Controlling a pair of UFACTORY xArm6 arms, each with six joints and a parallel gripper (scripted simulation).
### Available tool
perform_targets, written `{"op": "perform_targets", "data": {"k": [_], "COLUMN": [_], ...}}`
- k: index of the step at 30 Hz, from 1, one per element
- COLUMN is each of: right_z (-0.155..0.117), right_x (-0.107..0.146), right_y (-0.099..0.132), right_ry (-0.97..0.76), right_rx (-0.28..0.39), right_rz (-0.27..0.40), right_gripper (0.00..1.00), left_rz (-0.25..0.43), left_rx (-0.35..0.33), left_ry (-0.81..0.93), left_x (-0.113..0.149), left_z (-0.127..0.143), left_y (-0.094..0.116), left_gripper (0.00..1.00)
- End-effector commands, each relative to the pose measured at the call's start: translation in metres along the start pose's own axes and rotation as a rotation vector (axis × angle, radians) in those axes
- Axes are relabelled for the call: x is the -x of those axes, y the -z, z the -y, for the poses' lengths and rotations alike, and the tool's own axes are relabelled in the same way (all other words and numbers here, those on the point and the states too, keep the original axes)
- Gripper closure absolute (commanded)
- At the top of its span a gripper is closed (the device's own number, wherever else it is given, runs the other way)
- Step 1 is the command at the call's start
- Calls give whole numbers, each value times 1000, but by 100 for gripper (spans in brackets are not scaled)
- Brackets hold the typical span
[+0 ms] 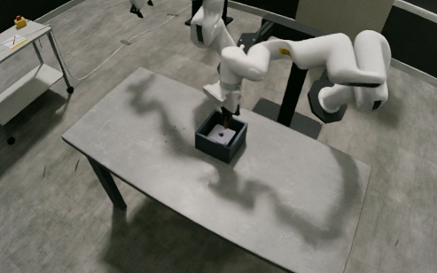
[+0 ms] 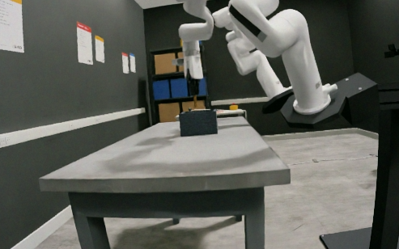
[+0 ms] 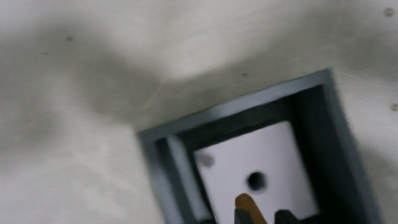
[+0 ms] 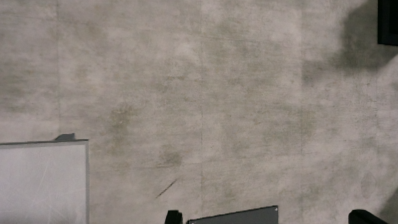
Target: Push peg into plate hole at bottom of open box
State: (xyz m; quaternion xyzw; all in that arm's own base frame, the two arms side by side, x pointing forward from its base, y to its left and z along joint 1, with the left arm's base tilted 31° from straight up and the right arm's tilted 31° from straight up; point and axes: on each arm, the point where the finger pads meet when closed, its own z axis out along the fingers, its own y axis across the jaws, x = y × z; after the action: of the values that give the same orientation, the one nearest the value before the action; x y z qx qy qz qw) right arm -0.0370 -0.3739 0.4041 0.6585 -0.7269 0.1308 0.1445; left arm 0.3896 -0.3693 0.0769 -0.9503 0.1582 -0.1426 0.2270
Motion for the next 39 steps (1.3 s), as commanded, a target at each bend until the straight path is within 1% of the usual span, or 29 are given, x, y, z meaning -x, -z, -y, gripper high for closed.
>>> {"op": "perform_targets", "data": {"k": [1,31,39], "right_z": [0,0,0], "right_x": [0,0,0], "right_y": [1,1,1], "right_ry": [0,0,0], "right_rx": [0,0,0], "right_rz": [-2,-2,-2], "right_gripper": [0,0,0], "left_rz": [1,1,1], "left_rx": [-3,-3,-3], "left_ry": [2,2,2], "left_x": [-1,0,0], "left_z": [-17,-18,-18], "left_y": [0,0,-5], "left_gripper": [100,100,100]}}
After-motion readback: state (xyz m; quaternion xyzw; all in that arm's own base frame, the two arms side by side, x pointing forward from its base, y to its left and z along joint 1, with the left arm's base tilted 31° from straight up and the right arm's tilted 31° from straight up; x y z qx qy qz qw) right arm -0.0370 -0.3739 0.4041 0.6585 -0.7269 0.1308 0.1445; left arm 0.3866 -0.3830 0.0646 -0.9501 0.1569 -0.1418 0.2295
